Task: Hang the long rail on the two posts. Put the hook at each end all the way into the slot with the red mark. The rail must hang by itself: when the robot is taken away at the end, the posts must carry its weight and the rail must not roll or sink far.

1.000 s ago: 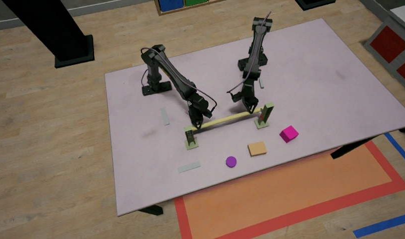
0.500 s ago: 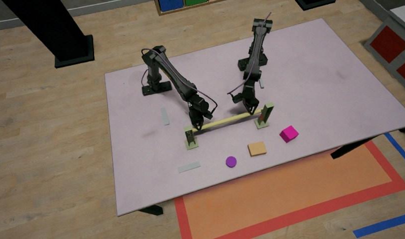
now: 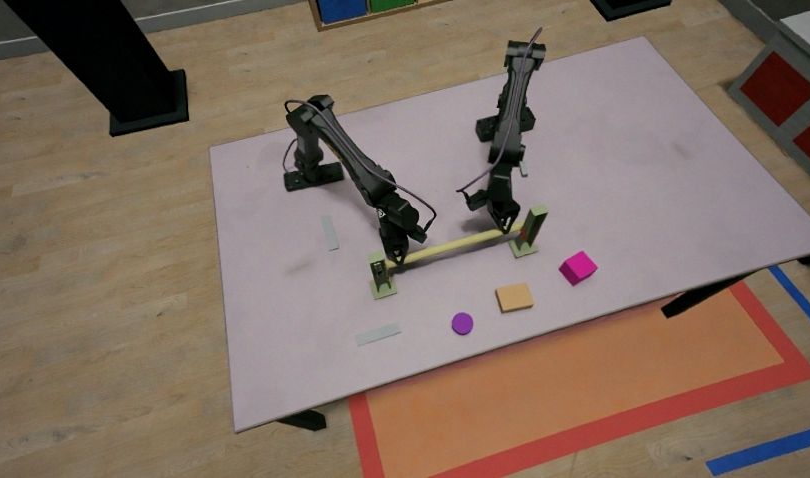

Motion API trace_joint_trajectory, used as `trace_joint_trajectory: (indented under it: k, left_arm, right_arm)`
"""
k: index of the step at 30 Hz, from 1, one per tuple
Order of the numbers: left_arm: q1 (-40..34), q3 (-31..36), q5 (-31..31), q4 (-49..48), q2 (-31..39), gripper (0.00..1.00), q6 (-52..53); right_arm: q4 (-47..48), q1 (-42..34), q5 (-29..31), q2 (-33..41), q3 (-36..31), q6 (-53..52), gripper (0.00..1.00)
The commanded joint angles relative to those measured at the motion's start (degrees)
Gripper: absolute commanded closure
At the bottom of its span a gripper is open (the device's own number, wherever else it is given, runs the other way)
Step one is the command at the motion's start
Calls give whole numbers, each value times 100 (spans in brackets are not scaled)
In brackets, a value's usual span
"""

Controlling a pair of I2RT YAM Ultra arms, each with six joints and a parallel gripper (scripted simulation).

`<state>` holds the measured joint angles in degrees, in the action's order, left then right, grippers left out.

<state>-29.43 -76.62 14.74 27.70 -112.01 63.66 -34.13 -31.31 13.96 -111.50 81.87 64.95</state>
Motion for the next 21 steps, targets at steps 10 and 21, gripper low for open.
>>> trace_joint_trajectory:
  k: [10, 21]
  left_arm:
    - [77, -304, 58, -55, -30, 81, 110]
    - [63, -140, 61, -262, -86, 81, 96]
  right_arm:
    - [23, 100, 58, 50, 426, 135, 81]
    - [230, 90, 60, 20, 235, 122, 81]
